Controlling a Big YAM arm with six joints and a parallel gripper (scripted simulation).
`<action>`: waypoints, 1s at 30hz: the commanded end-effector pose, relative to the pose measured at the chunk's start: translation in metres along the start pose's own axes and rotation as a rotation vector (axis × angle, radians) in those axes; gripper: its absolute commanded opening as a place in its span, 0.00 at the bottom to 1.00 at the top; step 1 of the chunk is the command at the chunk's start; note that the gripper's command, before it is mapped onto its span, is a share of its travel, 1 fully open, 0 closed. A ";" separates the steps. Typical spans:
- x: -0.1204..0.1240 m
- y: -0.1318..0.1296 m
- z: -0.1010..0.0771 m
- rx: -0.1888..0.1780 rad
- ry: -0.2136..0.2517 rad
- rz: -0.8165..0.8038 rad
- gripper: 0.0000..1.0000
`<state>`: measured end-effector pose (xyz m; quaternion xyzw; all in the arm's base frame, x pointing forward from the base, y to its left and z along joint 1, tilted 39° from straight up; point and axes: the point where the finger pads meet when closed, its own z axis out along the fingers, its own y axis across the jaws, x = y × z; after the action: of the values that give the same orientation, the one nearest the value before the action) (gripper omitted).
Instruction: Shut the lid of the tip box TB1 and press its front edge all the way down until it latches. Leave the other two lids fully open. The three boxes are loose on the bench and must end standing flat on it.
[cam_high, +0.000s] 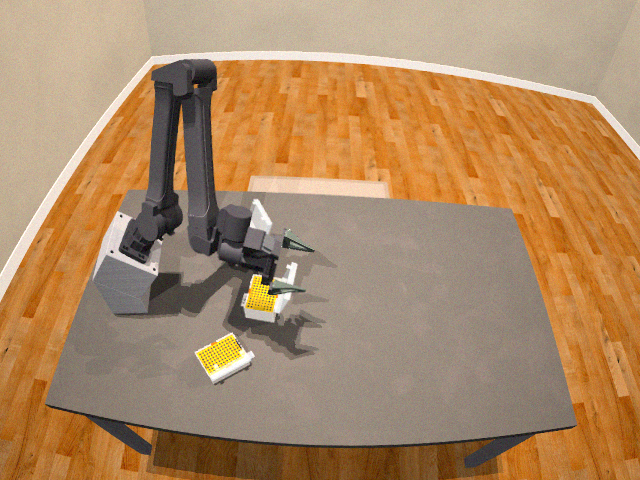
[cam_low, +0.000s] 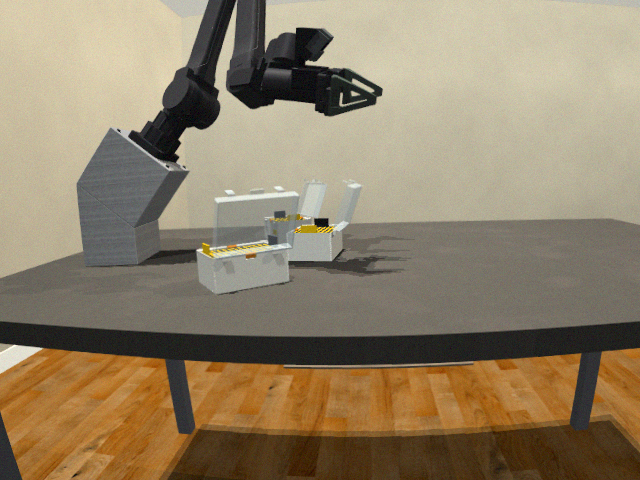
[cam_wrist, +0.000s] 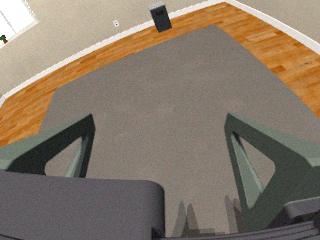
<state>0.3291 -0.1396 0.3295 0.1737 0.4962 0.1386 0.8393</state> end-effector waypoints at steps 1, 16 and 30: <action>-0.004 0.001 0.002 -0.005 -0.009 -0.005 1.00; -0.004 0.001 0.002 -0.005 -0.009 -0.005 1.00; 0.027 -0.020 -0.005 0.278 0.093 0.290 1.00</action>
<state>0.3349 -0.1497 0.2924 0.3206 0.5184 0.1677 0.7748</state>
